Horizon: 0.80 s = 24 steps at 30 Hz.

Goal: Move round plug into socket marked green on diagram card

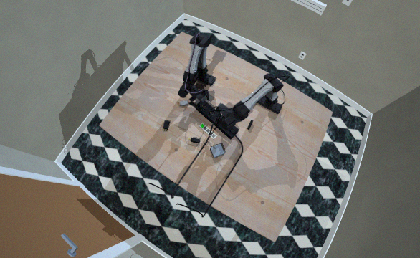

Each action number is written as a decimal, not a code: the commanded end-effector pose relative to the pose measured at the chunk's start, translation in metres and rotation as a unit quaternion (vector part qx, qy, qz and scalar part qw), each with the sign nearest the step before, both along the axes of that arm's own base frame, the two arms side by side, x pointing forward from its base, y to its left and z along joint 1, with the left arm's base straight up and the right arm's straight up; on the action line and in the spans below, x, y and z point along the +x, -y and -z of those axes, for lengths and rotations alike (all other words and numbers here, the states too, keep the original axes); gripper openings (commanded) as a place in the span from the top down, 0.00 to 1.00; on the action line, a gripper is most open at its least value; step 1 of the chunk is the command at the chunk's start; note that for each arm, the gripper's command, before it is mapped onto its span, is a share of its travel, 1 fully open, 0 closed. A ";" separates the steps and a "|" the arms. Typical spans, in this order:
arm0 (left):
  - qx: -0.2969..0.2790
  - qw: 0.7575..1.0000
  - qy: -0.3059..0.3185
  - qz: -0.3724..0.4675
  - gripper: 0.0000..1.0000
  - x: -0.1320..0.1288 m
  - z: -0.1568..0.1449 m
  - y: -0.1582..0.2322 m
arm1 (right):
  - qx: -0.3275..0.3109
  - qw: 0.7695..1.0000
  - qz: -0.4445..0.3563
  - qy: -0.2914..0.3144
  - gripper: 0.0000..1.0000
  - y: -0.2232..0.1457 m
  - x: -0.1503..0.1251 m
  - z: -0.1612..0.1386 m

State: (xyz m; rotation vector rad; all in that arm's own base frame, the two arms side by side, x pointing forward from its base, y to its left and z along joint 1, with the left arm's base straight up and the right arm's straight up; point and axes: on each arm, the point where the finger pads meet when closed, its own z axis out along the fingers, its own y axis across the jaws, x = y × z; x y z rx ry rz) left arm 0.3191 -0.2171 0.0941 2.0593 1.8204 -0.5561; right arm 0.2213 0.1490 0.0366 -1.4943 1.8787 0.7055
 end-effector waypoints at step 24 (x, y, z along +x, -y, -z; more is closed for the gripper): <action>0.004 1.000 -0.002 0.001 0.39 -0.004 0.037 0.020 | 0.005 1.000 0.004 0.013 0.00 -0.032 0.019 0.016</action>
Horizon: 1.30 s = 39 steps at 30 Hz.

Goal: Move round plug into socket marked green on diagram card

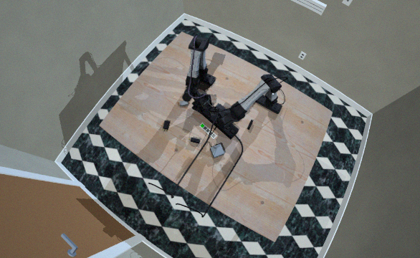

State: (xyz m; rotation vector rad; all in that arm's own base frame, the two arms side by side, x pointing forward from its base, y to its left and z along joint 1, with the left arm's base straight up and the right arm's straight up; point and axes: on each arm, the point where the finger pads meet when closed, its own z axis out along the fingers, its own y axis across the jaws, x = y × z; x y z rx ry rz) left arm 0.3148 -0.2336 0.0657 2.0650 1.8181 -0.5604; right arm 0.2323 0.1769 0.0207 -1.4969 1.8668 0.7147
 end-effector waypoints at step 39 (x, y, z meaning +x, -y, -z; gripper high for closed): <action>-0.022 0.998 0.059 0.000 0.67 0.000 -0.007 0.012 | -0.005 1.000 0.012 0.005 0.27 -0.008 0.006 0.009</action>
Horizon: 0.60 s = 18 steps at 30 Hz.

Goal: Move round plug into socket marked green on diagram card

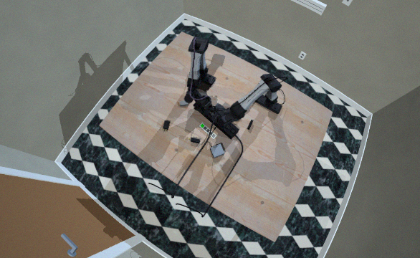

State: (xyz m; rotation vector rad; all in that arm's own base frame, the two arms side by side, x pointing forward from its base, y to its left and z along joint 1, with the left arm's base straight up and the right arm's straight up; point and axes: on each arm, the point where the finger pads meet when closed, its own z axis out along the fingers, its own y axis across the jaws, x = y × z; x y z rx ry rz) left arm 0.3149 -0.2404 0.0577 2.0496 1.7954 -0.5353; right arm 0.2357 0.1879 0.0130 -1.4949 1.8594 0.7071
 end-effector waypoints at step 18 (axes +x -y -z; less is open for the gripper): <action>-0.058 0.998 0.001 0.007 0.67 0.016 -0.052 0.023 | -0.061 0.996 0.025 -0.065 0.27 0.019 -0.022 0.036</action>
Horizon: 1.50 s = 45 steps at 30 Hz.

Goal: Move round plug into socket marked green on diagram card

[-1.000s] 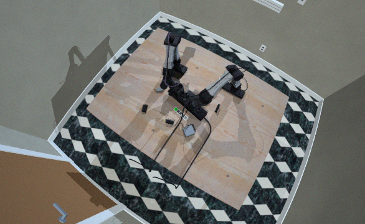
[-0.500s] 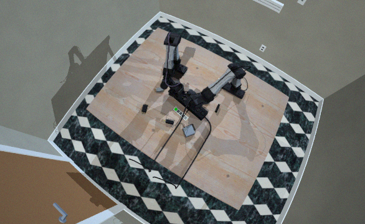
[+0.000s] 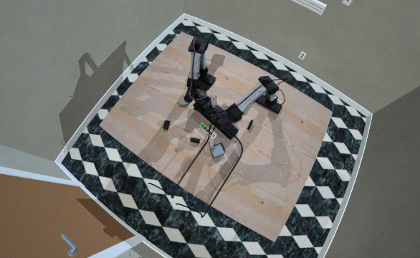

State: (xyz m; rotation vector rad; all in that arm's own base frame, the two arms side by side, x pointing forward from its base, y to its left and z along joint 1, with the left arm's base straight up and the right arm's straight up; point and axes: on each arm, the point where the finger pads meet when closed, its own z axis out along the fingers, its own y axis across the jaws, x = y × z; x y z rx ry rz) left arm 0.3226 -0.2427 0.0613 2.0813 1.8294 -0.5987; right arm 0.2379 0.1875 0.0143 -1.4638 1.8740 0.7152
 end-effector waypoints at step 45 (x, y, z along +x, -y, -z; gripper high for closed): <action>-0.079 0.996 0.052 0.001 0.67 0.008 -0.064 0.022 | -0.087 0.992 0.023 -0.084 0.27 0.025 -0.031 0.049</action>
